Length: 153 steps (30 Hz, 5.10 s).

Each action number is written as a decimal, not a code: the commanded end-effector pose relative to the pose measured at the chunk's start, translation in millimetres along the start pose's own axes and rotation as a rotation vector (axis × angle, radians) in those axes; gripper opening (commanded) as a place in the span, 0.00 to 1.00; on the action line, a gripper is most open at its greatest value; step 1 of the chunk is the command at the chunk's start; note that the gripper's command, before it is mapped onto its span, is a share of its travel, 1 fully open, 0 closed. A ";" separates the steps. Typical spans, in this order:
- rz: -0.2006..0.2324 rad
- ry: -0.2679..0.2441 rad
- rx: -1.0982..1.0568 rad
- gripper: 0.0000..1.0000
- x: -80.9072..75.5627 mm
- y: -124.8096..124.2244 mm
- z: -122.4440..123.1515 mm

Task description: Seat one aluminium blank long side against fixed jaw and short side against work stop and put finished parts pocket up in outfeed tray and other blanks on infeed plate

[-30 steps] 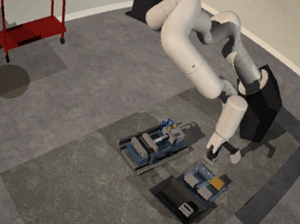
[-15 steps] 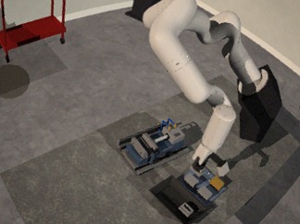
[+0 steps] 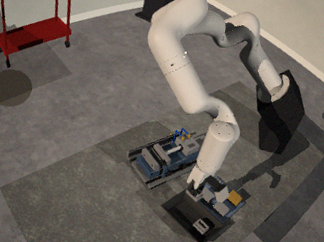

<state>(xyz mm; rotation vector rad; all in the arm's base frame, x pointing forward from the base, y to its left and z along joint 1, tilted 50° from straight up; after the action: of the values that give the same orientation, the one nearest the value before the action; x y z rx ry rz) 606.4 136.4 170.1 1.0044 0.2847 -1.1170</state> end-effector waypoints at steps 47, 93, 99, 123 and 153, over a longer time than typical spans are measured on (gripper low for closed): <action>-0.007 -0.001 -0.003 0.00 20.9 20.7 -0.4; -0.007 -0.001 -0.003 0.00 92.3 21.2 -0.6; -0.007 -0.001 -0.003 0.00 96.8 21.2 -0.6; -0.007 -0.001 -0.003 0.00 99.6 21.2 -0.6; -0.007 -0.001 -0.003 0.00 107.5 21.0 -0.7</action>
<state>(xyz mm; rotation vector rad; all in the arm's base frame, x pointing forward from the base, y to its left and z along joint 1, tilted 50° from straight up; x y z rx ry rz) 672.0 73.3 112.2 1.0003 0.2897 -1.1248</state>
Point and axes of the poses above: the point where the finger pads meet when closed, its own x axis out along the fingers, its own y axis across the jaws, z = x × y, the point moved 7 cm from there along -x, back along the fingers, and after that the axes turned 6 degrees about x, right-handed, at the moved point
